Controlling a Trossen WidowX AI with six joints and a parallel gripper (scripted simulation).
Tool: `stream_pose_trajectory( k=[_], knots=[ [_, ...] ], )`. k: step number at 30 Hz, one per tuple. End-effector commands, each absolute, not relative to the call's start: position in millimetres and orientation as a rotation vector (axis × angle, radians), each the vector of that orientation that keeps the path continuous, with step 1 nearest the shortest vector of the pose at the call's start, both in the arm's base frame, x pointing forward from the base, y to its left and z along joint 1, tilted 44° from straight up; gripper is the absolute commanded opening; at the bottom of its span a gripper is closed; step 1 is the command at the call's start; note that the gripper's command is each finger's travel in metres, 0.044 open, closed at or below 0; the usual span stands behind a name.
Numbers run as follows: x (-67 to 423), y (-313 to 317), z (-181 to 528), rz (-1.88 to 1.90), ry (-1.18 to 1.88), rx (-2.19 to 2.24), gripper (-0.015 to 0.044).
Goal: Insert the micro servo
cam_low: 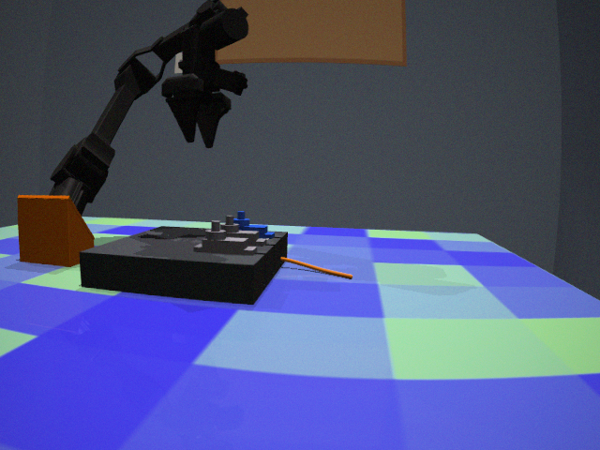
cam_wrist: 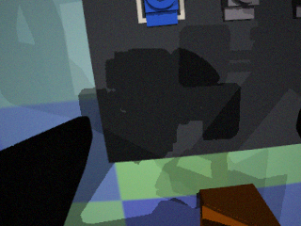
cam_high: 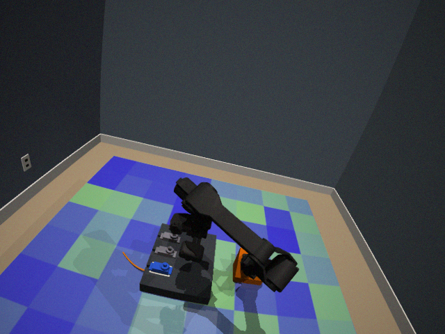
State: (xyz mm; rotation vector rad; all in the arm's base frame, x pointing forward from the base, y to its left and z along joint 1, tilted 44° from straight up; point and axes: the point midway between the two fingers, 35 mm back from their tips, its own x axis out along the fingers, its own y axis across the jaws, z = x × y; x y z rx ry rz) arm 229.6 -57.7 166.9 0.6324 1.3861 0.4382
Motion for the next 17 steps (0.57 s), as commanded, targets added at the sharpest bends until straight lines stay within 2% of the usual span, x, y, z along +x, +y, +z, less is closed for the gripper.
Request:
stream_pose_trajectory(
  k=[1,17],
  knots=[
    [229.4,-58.4,167.6,0.432,1.390,0.633,0.0440],
    [229.4,-58.4,167.6,0.432,1.390,0.633,0.0440]
  ],
)
